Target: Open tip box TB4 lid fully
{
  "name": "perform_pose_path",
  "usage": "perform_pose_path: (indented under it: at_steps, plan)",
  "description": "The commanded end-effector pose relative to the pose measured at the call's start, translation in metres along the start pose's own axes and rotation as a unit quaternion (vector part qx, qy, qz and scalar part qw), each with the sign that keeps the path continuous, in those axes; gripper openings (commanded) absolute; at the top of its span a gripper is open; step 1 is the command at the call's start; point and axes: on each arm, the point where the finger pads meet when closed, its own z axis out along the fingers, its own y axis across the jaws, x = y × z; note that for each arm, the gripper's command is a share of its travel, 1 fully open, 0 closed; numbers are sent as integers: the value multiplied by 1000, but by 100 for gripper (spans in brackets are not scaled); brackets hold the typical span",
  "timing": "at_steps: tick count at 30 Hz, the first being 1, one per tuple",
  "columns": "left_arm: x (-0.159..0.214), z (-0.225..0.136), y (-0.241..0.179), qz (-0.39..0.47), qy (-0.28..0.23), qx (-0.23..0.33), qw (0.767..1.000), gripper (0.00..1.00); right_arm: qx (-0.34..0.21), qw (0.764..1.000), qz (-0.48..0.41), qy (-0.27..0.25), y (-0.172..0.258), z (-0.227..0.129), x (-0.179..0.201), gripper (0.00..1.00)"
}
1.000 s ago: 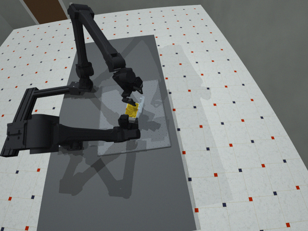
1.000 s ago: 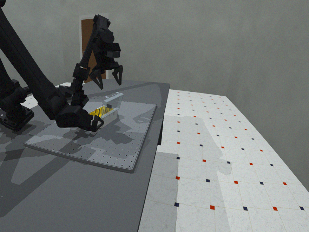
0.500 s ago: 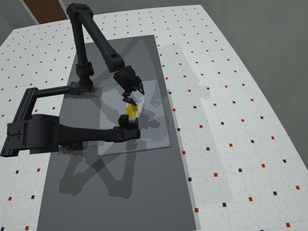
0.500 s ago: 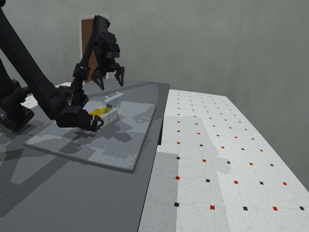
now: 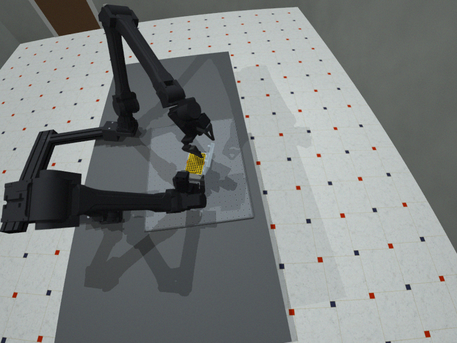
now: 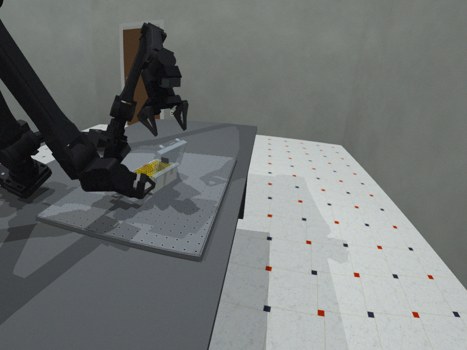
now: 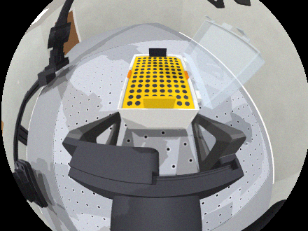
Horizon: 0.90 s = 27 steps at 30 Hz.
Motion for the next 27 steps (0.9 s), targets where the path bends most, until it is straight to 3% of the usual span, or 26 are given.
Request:
perform_pose_path:
  at_steps: [1,6,11,13,27]
  plan:
    - [-18,-8,1,-3,-19,2,1000,100,13,1000,-15,-4,-7,-11,-7,100]
    - [-18,-8,1,-3,-19,2,1000,100,23,999,-27,-6,-21,-20,-12,100]
    - [-18,-8,1,-3,-19,2,1000,100,31,999,-36,-6,-42,-50,-18,100]
    - [-18,-8,1,-3,-19,2,1000,100,23,999,-27,-4,-32,-62,-13,100]
    - [-18,-8,1,-3,-19,2,1000,100,-8,1000,-4,-4,-8,-47,-3,100]
